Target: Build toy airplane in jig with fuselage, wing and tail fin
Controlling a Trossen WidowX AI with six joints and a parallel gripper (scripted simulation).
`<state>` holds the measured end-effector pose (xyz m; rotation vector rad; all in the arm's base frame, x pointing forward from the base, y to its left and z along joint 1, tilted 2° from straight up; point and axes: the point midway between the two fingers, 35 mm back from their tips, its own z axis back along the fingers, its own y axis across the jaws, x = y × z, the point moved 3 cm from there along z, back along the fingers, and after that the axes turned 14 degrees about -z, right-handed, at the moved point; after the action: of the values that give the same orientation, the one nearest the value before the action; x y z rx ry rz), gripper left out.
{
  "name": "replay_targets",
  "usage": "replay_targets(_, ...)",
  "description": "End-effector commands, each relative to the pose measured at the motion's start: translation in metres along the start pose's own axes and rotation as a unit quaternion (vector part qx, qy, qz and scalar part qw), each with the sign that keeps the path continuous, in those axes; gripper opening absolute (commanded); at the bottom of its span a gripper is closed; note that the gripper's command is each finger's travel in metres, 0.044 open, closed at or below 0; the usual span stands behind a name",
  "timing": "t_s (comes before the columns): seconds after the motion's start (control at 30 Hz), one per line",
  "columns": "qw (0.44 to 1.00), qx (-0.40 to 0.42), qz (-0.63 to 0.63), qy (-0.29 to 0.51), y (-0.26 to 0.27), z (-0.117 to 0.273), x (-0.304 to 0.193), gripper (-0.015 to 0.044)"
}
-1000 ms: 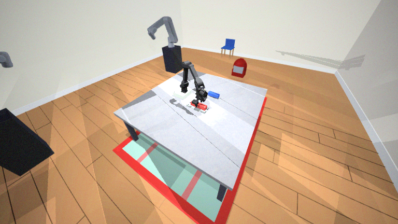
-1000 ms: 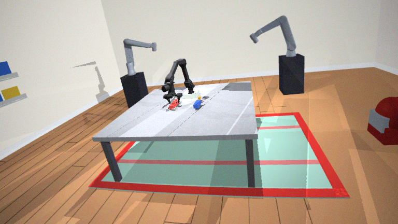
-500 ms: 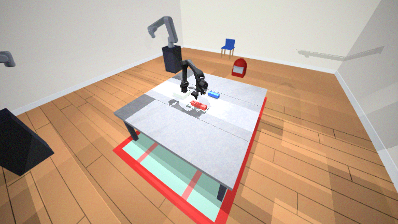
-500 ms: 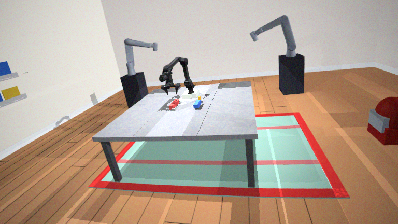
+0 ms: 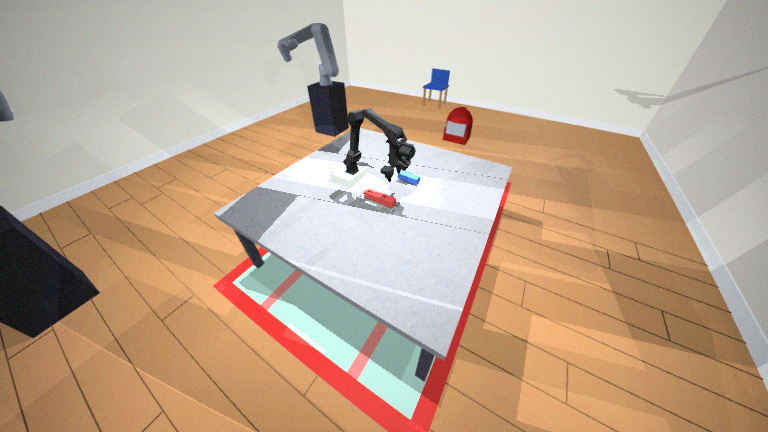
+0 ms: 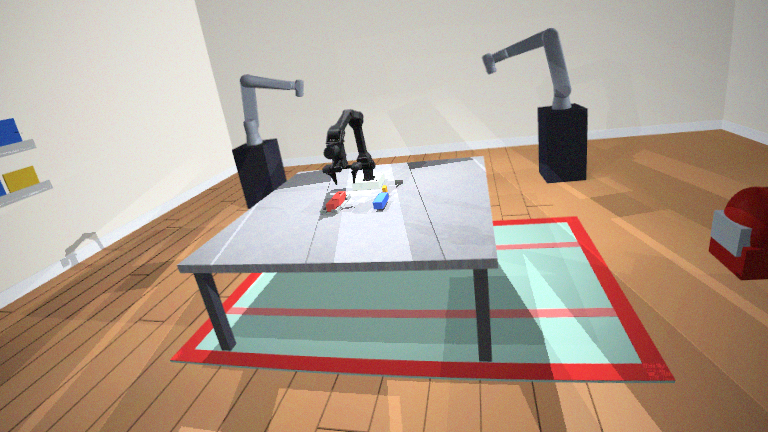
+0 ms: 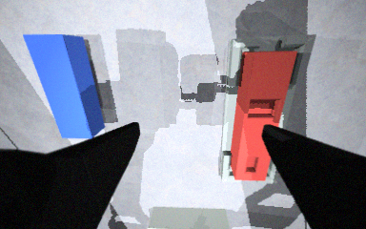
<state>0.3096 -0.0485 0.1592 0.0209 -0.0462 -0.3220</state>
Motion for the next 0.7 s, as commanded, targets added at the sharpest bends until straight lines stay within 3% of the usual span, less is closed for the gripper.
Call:
replay_targets(0.0,1.0,0.001,-0.001,-0.001,0.067,-0.001,-0.003,0.044)
replay_targets(0.23,1.0,0.006,-0.001,0.0,0.161,-0.003,-0.035,0.044)
replay_targets(0.47,1.0,0.006,-0.001,0.0,0.165,-0.006,-0.037,0.044)
replay_targets(0.67,1.0,0.006,-0.001,0.0,0.166,-0.046,-0.037,0.044)
